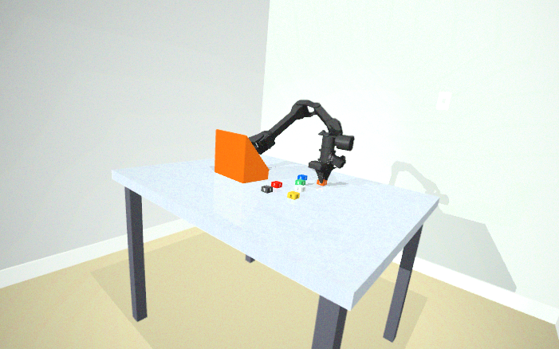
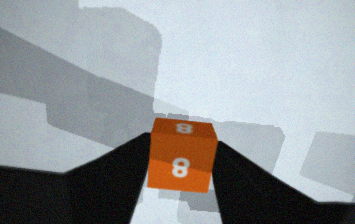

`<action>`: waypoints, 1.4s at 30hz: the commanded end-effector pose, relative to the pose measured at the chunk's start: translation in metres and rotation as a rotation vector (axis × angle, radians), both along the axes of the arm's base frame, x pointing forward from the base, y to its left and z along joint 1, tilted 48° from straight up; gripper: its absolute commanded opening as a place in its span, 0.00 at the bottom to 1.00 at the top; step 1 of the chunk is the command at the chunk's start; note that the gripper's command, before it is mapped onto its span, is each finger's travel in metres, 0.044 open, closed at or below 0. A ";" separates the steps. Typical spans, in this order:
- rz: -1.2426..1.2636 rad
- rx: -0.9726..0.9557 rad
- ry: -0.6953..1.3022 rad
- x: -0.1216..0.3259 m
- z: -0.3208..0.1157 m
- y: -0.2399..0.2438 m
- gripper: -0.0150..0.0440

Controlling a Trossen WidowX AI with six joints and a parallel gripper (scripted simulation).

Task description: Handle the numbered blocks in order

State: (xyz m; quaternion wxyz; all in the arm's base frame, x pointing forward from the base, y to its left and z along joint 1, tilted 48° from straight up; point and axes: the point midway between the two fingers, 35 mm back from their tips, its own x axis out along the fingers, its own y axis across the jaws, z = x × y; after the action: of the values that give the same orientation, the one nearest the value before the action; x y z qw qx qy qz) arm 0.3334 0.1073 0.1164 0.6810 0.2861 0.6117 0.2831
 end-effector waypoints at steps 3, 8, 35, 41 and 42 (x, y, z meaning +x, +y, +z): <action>-0.001 -0.001 -0.006 0.000 0.006 -0.007 0.46; -0.001 -0.001 -0.006 0.000 0.006 -0.007 0.46; -0.001 0.000 -0.006 0.001 -0.004 0.004 0.46; -0.001 0.000 -0.006 0.001 -0.004 0.004 0.59; -0.001 0.000 -0.006 0.001 -0.004 0.004 0.64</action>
State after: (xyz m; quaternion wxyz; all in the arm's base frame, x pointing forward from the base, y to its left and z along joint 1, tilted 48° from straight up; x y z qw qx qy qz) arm 0.3346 0.1113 0.1139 0.6836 0.2846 0.6084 0.2856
